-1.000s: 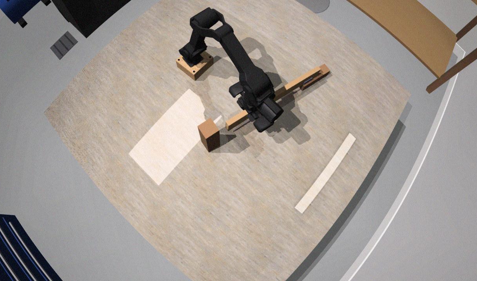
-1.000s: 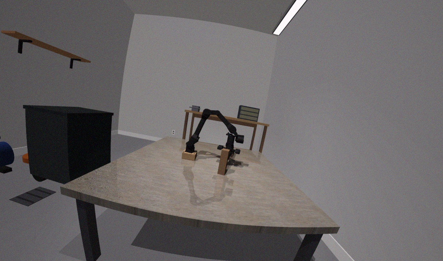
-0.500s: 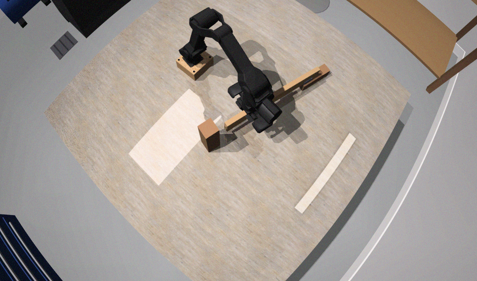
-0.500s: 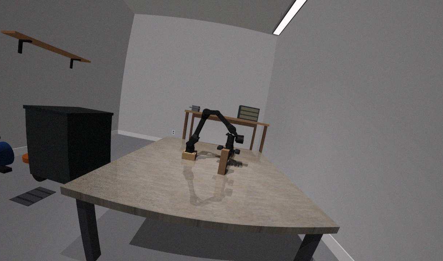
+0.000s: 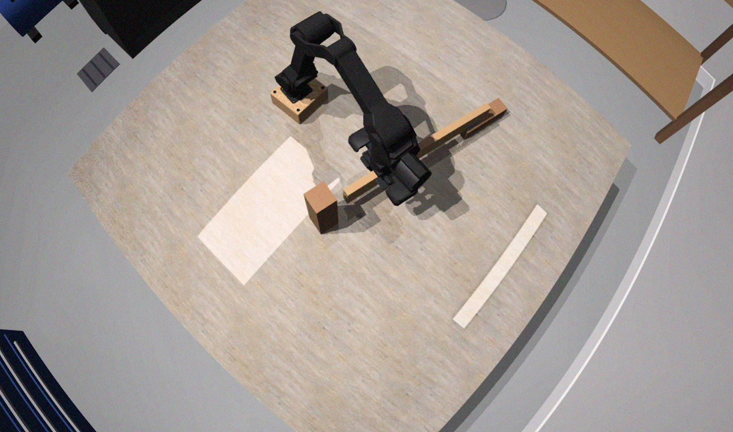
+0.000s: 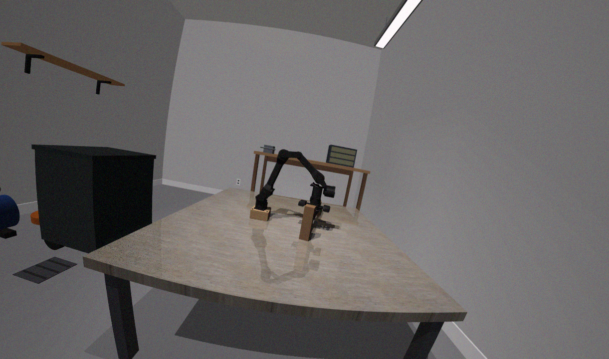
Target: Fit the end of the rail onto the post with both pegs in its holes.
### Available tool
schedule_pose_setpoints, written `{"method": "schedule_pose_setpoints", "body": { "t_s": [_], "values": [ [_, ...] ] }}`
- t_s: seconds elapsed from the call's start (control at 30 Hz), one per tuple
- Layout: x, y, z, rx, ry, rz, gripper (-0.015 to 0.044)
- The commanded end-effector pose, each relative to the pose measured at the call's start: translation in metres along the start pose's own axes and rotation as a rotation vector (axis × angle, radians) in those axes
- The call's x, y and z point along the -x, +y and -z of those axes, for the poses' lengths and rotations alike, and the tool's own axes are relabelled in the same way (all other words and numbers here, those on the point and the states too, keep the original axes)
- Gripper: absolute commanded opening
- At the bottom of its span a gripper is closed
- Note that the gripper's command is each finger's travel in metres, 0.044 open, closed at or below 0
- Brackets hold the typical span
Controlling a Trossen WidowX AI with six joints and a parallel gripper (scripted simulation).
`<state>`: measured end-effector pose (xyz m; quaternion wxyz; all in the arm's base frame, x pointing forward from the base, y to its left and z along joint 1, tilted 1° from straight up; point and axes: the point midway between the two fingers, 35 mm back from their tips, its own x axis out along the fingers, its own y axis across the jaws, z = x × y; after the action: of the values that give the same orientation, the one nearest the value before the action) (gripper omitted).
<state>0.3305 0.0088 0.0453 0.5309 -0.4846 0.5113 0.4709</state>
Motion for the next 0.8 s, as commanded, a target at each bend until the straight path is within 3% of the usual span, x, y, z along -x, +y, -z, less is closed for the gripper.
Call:
{"method": "schedule_pose_setpoints", "body": {
  "t_s": [0.0,0.77],
  "values": [
    [0.0010,0.0001,0.0014,0.004,-0.001,0.001,0.0000],
    [-0.0005,0.0000,0.0084,0.004,-0.001,0.001,0.0000]
  ]
}}
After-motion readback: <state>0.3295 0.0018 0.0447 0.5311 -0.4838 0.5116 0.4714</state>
